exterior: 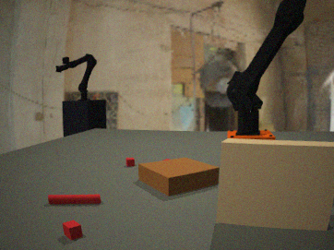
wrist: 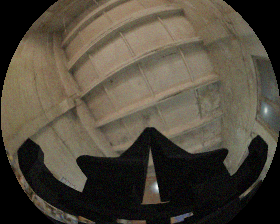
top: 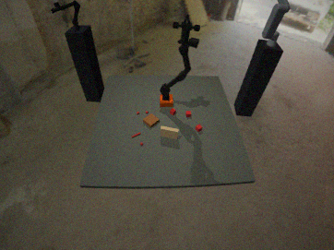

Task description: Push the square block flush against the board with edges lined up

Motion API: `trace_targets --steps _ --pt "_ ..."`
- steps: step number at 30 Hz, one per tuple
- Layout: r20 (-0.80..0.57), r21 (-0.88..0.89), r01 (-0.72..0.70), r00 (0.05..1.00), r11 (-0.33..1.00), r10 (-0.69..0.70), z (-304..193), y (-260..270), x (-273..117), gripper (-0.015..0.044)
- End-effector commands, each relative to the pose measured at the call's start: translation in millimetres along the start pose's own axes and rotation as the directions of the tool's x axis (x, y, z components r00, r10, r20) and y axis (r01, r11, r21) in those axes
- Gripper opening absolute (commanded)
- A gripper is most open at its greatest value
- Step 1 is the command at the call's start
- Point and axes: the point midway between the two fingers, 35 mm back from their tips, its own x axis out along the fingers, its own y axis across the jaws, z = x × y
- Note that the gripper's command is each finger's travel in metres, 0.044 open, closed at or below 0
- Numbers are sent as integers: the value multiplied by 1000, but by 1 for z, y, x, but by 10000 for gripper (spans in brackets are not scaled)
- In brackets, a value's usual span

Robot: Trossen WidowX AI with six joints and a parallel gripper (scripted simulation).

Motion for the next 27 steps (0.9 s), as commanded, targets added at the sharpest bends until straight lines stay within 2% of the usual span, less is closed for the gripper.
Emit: trace_targets --steps 1,13,19,27 --pt "4 -9 74 997 997 -74 11 -31 3 0" --pt "-21 68 237 972 969 -236 27 -110 6 0" --pt "-66 161 317 948 935 -310 24 -142 -1 0" --pt "-108 169 446 895 879 -433 16 -197 -10 0"
